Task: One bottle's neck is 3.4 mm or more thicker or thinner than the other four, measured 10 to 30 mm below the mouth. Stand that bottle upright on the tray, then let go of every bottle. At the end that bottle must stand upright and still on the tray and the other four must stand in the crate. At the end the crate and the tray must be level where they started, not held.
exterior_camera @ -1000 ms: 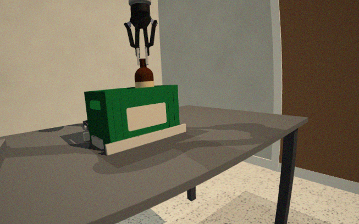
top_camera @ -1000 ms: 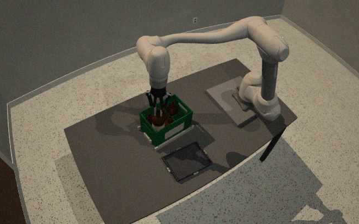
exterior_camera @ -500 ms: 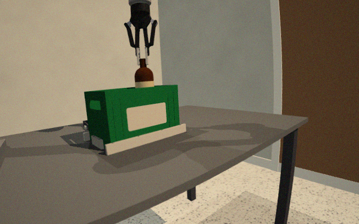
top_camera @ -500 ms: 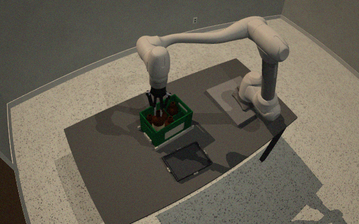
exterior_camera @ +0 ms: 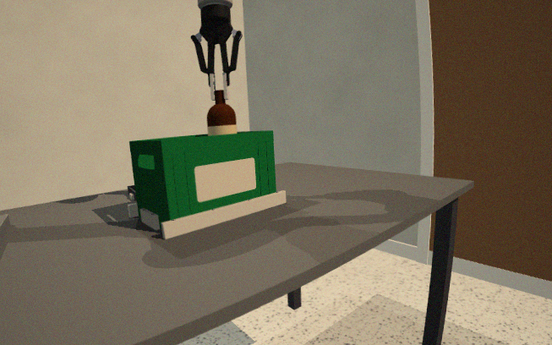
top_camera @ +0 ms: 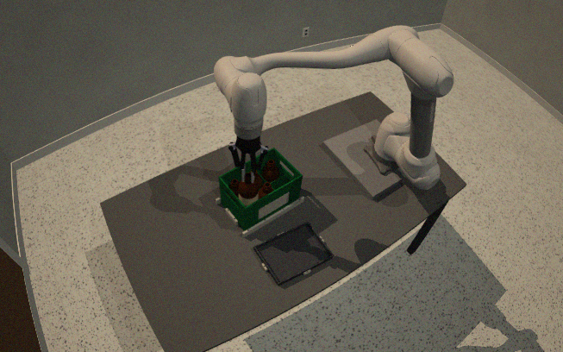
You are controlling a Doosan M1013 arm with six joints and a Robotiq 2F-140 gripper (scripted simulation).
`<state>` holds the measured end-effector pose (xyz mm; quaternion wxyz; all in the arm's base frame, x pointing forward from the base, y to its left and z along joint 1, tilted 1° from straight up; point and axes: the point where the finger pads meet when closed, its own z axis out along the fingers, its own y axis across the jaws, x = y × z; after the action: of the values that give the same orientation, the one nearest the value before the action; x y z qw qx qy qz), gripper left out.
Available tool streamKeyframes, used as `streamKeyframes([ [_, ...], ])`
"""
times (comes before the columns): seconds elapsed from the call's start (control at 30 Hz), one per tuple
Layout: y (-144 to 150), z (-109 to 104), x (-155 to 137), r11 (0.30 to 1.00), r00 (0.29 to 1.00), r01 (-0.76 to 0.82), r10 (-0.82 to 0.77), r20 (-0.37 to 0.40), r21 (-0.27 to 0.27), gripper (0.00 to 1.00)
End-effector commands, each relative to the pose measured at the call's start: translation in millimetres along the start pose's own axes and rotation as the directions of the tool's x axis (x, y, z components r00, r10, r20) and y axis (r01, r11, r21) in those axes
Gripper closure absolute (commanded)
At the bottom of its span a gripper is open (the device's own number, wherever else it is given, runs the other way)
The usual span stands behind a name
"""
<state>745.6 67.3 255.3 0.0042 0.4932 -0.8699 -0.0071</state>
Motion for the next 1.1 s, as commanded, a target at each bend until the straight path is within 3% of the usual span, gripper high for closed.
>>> streamKeyframes([
  [0.0,0,0,0,1.000,1.000,0.000,0.000,0.000,0.000,1.00],
  [1.07,0,-14,0,1.000,1.000,0.000,0.000,0.000,0.000,1.00],
])
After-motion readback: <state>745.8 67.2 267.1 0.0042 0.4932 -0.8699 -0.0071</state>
